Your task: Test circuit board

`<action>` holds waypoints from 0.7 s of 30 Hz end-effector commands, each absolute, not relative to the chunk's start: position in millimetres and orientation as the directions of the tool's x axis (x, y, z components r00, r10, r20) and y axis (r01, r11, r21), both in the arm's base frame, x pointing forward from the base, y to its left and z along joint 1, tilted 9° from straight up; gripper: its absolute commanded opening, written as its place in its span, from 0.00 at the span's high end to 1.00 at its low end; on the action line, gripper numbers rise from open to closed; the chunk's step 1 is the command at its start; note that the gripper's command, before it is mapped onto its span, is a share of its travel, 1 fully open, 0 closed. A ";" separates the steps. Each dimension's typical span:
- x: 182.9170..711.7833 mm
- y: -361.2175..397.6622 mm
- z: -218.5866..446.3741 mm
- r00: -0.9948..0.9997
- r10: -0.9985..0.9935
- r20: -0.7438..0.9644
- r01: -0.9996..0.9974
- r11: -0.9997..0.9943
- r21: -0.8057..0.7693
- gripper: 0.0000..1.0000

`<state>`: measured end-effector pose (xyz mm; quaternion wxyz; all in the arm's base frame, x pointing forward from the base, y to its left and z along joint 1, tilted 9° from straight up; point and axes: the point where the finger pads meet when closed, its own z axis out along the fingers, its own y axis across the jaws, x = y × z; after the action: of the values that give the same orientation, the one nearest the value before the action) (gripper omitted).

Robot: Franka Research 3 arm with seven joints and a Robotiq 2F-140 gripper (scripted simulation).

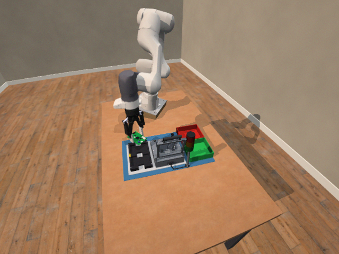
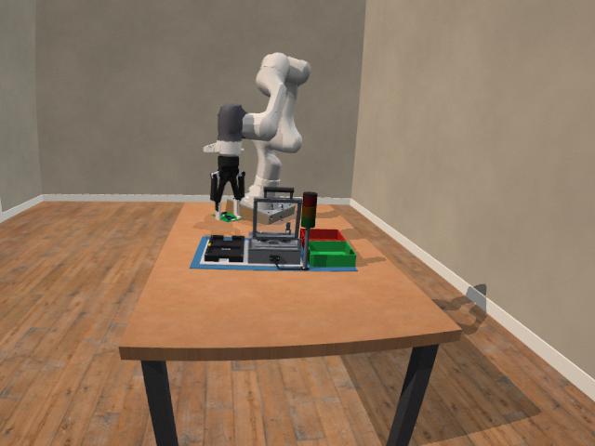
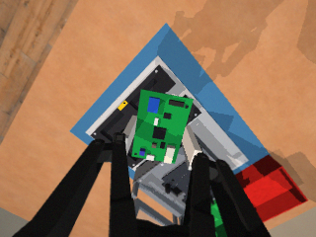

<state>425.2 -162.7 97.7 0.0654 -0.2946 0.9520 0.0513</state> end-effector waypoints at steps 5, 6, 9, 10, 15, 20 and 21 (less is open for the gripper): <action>425.1 -163.6 97.4 -0.668 -0.726 -0.162 -0.738 0.674 0.021 0.54; 425.1 -163.6 97.4 -0.656 -0.737 -0.162 -0.749 0.662 0.018 0.54; 425.1 -163.6 97.4 -0.617 -0.770 -0.163 -0.781 0.624 0.010 0.54; 425.1 -163.6 97.4 -0.604 -0.780 -0.163 -0.791 0.611 0.007 0.54; 425.1 -163.6 97.4 -0.536 -0.828 -0.163 -0.839 0.544 -0.006 0.54; 425.1 -163.6 97.4 -0.481 -0.862 -0.162 -0.872 0.490 -0.017 0.54; 425.1 -163.6 97.4 -0.455 -0.876 -0.162 -0.886 0.464 -0.022 0.54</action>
<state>425.2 -162.7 97.7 0.0732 -0.4510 0.8887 0.0396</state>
